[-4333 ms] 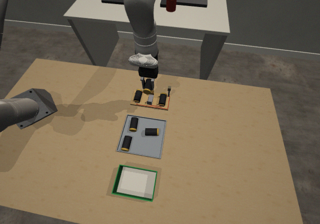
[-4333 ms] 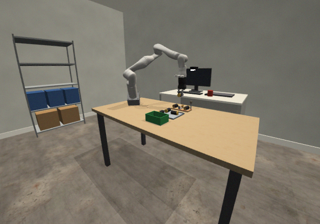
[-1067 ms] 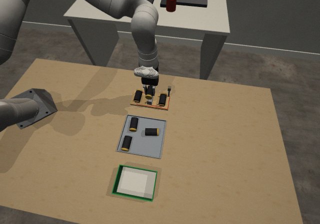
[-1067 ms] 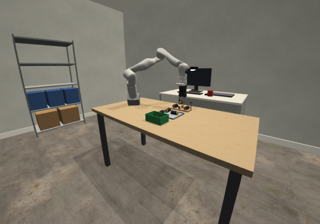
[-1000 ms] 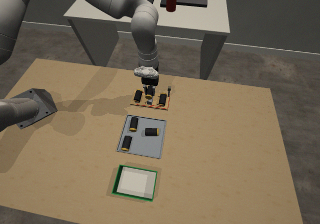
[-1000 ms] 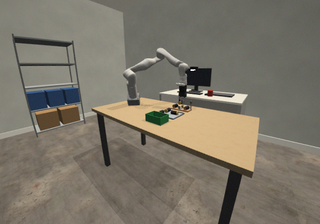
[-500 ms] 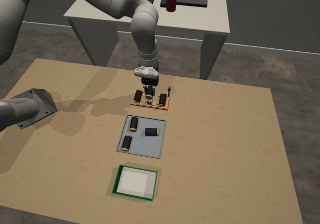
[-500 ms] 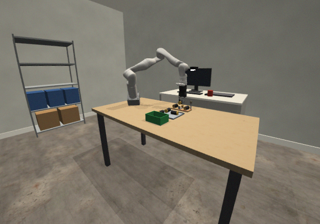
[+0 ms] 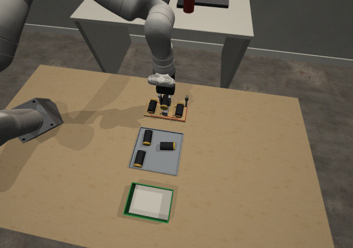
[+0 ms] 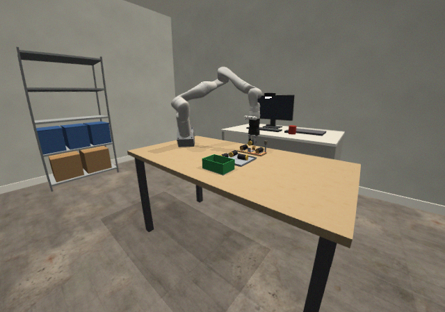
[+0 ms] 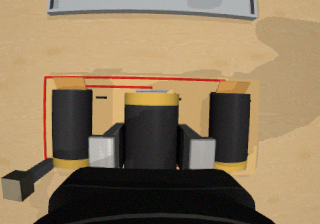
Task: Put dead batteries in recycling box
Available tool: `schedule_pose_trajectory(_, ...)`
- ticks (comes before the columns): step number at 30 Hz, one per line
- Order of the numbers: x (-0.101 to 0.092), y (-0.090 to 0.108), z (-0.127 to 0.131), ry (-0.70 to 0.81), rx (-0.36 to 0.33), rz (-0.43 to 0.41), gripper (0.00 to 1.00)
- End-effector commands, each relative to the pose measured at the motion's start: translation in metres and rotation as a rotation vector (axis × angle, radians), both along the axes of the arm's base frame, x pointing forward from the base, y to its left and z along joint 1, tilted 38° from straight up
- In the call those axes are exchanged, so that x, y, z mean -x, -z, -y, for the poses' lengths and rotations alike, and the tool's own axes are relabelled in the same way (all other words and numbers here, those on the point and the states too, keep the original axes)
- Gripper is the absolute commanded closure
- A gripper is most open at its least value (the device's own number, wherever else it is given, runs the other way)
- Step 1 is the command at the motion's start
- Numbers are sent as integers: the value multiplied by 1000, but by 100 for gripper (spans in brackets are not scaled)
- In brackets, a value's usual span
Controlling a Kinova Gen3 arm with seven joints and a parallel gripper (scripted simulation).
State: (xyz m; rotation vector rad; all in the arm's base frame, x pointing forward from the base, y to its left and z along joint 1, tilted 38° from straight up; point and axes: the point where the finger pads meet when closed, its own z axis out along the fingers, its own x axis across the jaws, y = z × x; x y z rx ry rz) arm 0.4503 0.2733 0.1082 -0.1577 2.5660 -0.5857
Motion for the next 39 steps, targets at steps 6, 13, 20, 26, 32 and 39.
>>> schedule_pose_trajectory(6,-5,8,3,-1,-1,1,43)
schedule_pose_trajectory(13,-6,10,4,-1,-1,1,43)
schedule_pose_trajectory(20,-6,10,4,-1,-1,1,43)
schedule_pose_trajectory(26,-6,10,4,-1,-1,1,43)
schedule_pose_trajectory(32,-6,10,4,-1,-1,1,43)
schedule_pose_trajectory(39,-6,10,4,-1,-1,1,43)
